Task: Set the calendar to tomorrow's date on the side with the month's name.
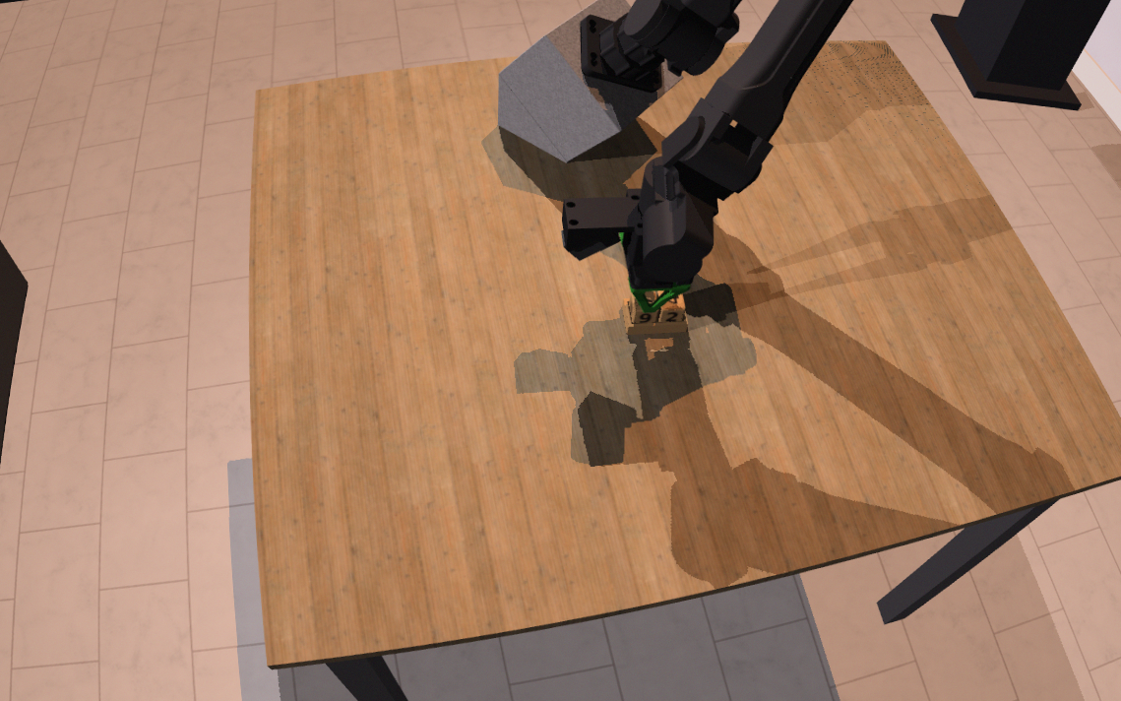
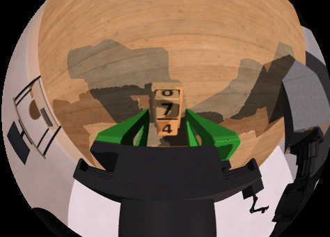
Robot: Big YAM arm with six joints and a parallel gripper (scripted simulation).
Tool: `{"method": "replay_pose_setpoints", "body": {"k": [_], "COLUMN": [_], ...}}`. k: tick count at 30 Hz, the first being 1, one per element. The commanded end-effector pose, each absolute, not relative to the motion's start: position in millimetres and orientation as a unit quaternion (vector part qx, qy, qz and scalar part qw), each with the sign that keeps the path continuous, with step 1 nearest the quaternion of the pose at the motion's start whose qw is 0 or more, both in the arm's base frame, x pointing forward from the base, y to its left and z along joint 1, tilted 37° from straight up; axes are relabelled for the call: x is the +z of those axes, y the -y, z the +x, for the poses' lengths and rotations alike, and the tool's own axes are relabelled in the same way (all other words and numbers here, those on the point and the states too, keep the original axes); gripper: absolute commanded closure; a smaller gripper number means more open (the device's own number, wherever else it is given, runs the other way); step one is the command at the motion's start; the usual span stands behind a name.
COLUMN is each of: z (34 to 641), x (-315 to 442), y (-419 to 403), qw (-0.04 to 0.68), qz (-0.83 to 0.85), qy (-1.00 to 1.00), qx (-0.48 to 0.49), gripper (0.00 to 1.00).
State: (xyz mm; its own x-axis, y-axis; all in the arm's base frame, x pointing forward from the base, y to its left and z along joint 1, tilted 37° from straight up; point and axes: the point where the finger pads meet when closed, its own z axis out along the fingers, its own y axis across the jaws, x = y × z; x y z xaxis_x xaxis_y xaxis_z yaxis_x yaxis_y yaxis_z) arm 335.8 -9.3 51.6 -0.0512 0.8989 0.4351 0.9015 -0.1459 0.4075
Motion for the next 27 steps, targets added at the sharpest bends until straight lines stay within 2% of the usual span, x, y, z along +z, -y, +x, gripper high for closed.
{"method": "replay_pose_setpoints", "body": {"k": [1,27], "z": [347.6,347.9], "x": [59.1,56.5], "y": [16.3,12.8], "qw": [-0.01,-0.008], "qz": [-0.689,-0.688], "qy": [0.652,0.652], "qx": [-0.318,-0.318], "gripper": [0.55,0.55]}}
